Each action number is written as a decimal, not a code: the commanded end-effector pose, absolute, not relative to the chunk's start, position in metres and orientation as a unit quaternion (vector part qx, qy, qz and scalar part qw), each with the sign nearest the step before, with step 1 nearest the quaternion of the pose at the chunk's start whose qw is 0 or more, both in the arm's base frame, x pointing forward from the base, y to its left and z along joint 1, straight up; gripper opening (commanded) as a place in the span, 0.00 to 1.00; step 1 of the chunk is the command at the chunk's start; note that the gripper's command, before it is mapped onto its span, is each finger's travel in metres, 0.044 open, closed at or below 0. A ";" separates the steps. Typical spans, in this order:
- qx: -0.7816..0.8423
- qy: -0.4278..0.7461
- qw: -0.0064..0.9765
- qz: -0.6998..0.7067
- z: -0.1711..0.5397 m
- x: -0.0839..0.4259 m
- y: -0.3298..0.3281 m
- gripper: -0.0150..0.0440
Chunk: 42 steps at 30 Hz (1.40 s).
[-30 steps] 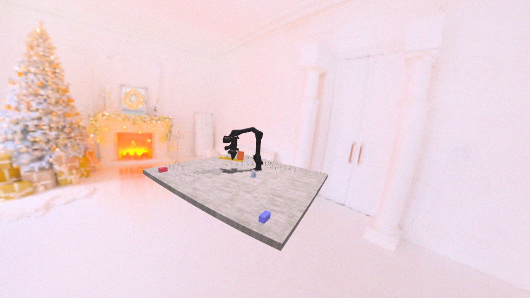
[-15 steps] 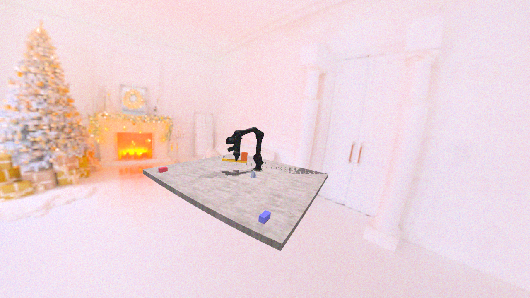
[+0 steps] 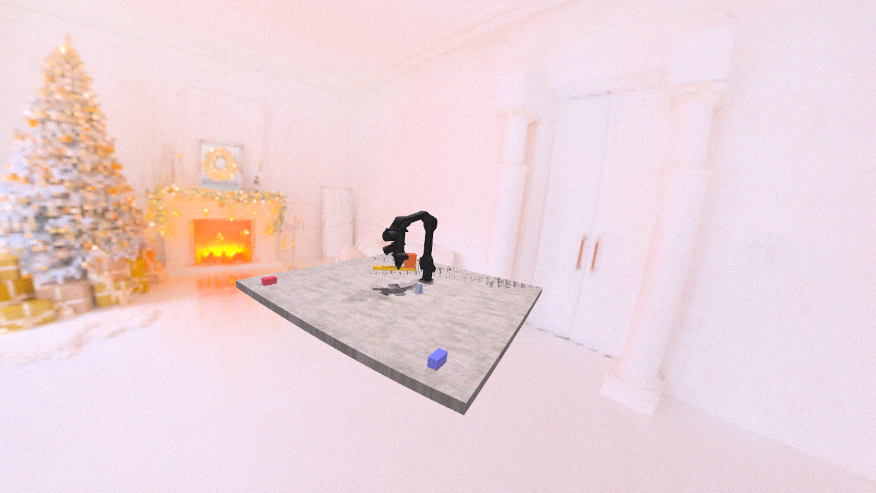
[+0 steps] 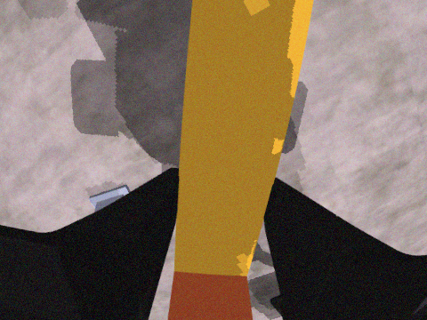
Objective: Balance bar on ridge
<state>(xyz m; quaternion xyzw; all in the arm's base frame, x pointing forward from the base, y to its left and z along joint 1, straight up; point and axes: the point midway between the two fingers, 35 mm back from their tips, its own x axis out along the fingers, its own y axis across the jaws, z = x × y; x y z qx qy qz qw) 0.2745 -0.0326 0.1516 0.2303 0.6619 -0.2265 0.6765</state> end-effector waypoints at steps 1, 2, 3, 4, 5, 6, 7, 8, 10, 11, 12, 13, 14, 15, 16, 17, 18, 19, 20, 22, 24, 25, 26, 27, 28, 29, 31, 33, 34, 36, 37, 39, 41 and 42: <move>0.211 0.667 0.684 -0.207 0.153 0.274 -0.019 0.25; 0.206 0.669 0.685 -0.202 0.153 0.275 -0.015 0.25; 0.201 0.671 0.687 -0.196 0.153 0.275 -0.011 0.25; 0.195 0.672 0.688 -0.191 0.153 0.275 -0.007 0.25; 0.190 0.674 0.690 -0.186 0.153 0.275 -0.003 0.25; 0.185 0.675 0.691 -0.181 0.153 0.275 0.001 0.25; 0.180 0.676 0.692 -0.175 0.153 0.275 0.005 0.25; 0.175 0.678 0.694 -0.170 0.153 0.275 0.009 0.25; 0.165 0.680 0.696 -0.160 0.153 0.275 0.016 0.25; 0.160 0.681 0.697 -0.155 0.153 0.275 0.020 0.25; 0.155 0.682 0.698 -0.150 0.153 0.274 0.024 0.25; 0.150 0.684 0.699 -0.145 0.153 0.274 0.028 0.25; 0.145 0.685 0.700 -0.140 0.153 0.274 0.032 0.25; 0.140 0.686 0.701 -0.135 0.153 0.274 0.036 0.25; 0.135 0.687 0.702 -0.130 0.153 0.273 0.040 0.25; 0.130 0.688 0.703 -0.125 0.153 0.273 0.043 0.25; 0.125 0.688 0.704 -0.120 0.153 0.273 0.047 0.25; 0.121 0.689 0.705 -0.115 0.154 0.272 0.051 0.25; 0.116 0.690 0.706 -0.110 0.154 0.272 0.055 0.25; 0.107 0.692 0.707 -0.101 0.154 0.271 0.062 0.25; 0.098 0.693 0.708 -0.092 0.154 0.270 0.070 0.25; 0.093 0.694 0.709 -0.087 0.154 0.269 0.074 0.25; 0.089 0.694 0.710 -0.082 0.154 0.269 0.078 0.25; 0.084 0.695 0.710 -0.077 0.154 0.268 0.082 0.25; 0.081 0.695 0.710 -0.074 0.154 0.268 0.085 0.25; 0.079 0.695 0.711 -0.072 0.154 0.268 0.088 0.25; 0.078 0.695 0.711 -0.071 0.154 0.267 0.089 0.25; 0.078 0.695 0.711 -0.071 0.152 0.268 0.090 0.25; 0.078 0.695 0.711 -0.071 0.151 0.268 0.090 0.25; 0.078 0.695 0.711 -0.071 0.149 0.268 0.090 0.25; 0.078 0.695 0.711 -0.071 0.147 0.268 0.091 0.25; 0.078 0.695 0.711 -0.071 0.144 0.268 0.091 0.25; 0.078 0.695 0.711 -0.071 0.141 0.269 0.092 0.25; 0.078 0.695 0.711 -0.071 0.139 0.269 0.092 0.25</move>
